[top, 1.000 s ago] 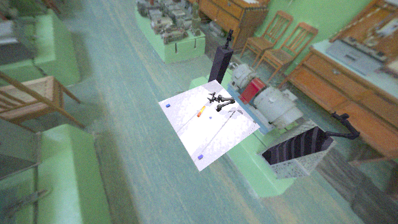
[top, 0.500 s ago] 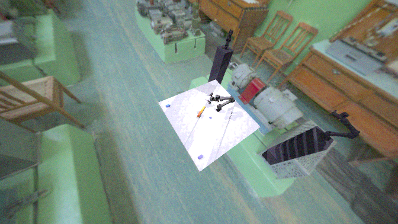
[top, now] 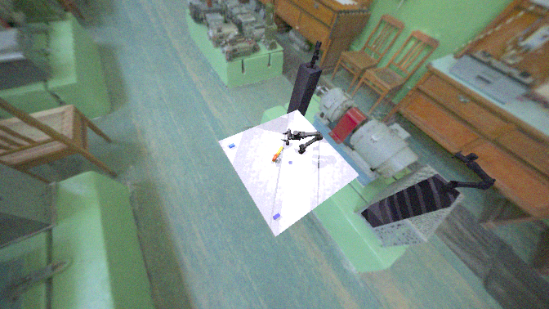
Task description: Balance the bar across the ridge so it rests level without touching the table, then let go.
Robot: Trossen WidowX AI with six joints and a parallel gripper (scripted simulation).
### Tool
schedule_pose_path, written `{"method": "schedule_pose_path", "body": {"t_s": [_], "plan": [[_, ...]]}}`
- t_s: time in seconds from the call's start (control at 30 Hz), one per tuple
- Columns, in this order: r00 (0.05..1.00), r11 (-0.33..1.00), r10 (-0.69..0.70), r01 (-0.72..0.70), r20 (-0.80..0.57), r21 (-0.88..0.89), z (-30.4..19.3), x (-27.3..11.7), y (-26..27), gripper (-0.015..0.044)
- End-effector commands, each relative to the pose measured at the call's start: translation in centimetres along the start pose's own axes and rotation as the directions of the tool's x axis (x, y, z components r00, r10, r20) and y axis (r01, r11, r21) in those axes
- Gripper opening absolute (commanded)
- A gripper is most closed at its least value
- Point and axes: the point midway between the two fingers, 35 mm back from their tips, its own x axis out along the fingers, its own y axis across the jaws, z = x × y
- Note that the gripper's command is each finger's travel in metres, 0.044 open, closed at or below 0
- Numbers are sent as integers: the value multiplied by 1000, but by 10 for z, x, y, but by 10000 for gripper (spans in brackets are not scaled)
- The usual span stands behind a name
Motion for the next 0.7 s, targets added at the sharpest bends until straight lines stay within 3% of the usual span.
{"method": "schedule_pose_path", "body": {"t_s": [0.0, 0.67], "plan": [[999, 996, 28, -25, -41, 86, 1, 6, 6, 315], [944, 841, 158, 24, -289, 541, -15, 32, 38, 315]]}}
